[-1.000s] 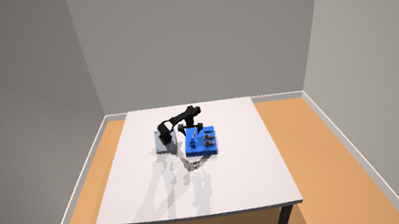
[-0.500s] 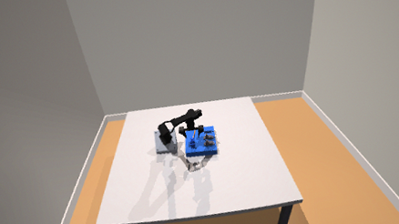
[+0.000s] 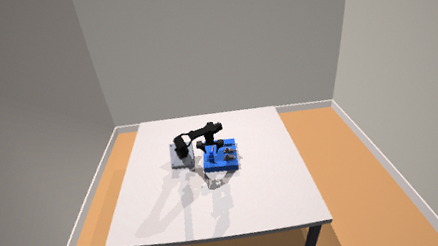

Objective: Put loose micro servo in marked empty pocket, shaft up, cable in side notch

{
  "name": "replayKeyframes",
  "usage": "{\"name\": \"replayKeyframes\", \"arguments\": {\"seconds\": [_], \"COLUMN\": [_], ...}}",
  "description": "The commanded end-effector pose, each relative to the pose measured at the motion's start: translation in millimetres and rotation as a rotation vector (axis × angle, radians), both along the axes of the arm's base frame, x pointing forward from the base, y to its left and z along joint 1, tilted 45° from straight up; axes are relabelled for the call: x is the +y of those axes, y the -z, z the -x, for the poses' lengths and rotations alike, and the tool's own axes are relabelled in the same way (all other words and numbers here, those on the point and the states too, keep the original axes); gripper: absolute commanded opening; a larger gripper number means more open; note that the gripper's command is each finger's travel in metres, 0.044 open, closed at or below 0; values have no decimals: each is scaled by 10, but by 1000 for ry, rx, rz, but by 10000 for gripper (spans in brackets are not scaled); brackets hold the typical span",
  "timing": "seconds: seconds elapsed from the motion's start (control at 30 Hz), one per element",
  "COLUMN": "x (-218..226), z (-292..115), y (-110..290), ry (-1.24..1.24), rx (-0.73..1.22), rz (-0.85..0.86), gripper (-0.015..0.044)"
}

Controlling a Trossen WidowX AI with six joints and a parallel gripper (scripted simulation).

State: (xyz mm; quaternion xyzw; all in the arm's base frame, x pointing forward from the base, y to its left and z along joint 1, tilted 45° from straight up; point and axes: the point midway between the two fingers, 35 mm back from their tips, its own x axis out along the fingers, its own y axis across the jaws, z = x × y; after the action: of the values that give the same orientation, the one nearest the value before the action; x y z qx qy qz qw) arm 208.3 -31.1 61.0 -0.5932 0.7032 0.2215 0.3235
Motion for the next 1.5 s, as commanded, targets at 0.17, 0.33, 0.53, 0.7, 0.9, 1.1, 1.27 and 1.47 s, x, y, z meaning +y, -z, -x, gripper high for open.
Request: {"name": "replayKeyframes", "arguments": {"seconds": [0.17, 0.33, 0.53, 0.7, 0.9, 1.1, 1.27, 1.47], "x": [-17, -17, 60, 170, 164, 151, 149, 169], "z": [16, 16, 3, 59, 94, 116, 77, -166], "y": [8, 8, -69, -229, -246, -261, -258, -208], "ry": [-4, -4, -4, -4, -4, -4, -4, -4], "rx": [6, 6, 6, 7, 7, 8, 7, 6], "rz": [5, 5, 4, 4, 4, 4, 4, 4], "gripper": [125, 92, 0, 0, 0, 0, 0, 0]}}
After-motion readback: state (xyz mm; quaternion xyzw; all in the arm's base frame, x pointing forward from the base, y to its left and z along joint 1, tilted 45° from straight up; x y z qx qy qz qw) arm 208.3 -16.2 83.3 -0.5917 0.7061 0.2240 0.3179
